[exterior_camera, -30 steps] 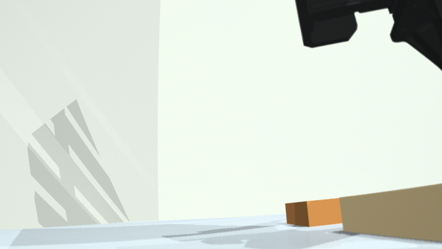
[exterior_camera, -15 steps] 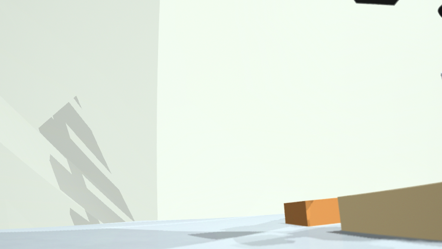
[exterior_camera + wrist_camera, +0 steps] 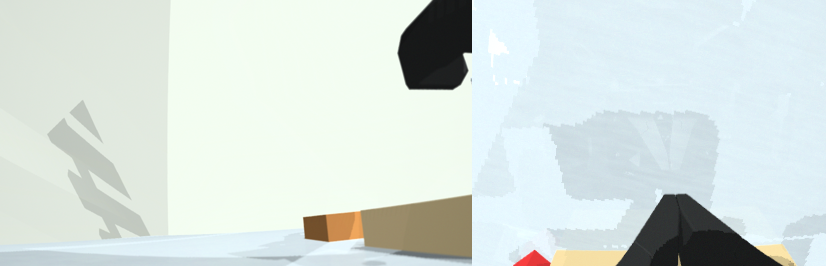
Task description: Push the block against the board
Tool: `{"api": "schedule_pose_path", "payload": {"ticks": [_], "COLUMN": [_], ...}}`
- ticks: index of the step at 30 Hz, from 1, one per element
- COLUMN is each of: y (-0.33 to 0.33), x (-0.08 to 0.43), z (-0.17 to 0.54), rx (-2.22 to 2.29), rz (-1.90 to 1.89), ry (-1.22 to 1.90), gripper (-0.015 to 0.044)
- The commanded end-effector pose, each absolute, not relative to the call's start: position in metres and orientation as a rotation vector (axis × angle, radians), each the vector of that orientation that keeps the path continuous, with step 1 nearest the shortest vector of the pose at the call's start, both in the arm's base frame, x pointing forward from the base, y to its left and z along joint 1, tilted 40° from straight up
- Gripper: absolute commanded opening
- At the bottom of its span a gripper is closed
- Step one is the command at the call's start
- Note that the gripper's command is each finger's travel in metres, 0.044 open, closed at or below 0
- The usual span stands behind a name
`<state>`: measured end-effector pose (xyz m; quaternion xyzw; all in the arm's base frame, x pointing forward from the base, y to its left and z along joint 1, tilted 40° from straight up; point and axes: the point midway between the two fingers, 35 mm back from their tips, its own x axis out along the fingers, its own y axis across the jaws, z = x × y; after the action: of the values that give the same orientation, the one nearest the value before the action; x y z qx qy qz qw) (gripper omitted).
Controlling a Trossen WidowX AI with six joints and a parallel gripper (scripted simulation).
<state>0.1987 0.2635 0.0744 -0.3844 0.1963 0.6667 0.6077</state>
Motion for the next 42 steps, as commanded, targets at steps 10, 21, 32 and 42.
{"api": "schedule_pose_path", "payload": {"ticks": [10,21,32,42], "y": [0.255,0.246,0.237,0.228], "x": [0.205,0.209,0.214,0.217], "z": [0.063,0.054,0.046,0.038], "rx": [-0.893,-0.896,-0.898,-0.899], "rz": [1.537,1.537,1.537,1.537], "ry": [0.464,0.467,0.469,0.47], "gripper": [0.0,0.0,0.0,0.0]}}
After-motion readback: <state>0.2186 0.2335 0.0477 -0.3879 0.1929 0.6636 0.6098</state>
